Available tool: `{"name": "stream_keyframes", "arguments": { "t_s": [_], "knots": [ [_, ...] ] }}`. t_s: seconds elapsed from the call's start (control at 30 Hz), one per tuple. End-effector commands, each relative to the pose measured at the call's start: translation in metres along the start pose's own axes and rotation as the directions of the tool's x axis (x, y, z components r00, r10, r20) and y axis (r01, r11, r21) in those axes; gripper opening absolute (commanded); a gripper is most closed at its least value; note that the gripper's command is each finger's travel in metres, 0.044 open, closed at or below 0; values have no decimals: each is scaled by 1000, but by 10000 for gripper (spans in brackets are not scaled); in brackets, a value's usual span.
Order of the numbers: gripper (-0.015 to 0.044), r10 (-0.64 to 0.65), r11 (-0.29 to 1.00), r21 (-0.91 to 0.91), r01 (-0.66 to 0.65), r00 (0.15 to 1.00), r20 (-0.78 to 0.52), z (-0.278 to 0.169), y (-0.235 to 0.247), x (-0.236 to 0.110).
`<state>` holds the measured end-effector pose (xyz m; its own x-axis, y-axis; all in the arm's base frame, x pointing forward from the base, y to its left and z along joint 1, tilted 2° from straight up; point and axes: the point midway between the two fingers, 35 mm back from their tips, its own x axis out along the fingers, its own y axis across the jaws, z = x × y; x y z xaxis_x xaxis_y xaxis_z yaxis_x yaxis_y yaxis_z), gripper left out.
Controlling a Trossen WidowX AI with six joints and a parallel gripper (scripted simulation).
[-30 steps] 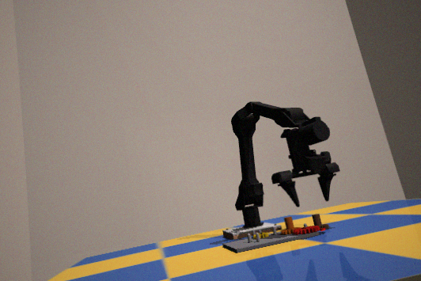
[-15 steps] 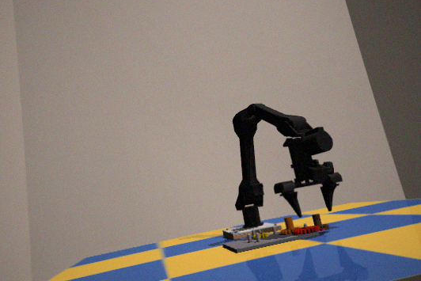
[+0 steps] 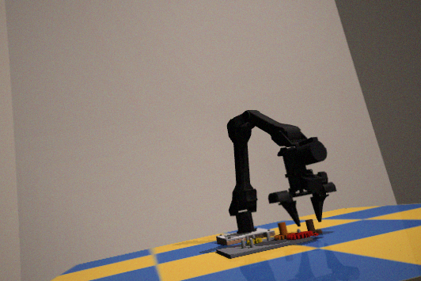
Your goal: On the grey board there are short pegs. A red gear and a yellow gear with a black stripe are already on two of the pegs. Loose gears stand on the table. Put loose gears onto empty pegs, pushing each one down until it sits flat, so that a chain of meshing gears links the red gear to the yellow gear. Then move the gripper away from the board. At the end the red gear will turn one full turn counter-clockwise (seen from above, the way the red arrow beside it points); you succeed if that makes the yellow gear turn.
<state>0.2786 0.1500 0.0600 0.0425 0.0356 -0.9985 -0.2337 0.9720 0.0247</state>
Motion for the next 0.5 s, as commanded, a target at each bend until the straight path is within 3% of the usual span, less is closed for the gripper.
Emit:
{"name": "stream_keyframes", "arguments": {
  "t_s": [0.0,0.17,0.47],
  "knots": [
    [230,1,1000,6,-1,1000,1,0,0,0],
    [99,1,1000,6,-1,1000,1,0,0,0],
    [19,1,1000,6,-1,1000,1,0,0,0]
  ]
}}
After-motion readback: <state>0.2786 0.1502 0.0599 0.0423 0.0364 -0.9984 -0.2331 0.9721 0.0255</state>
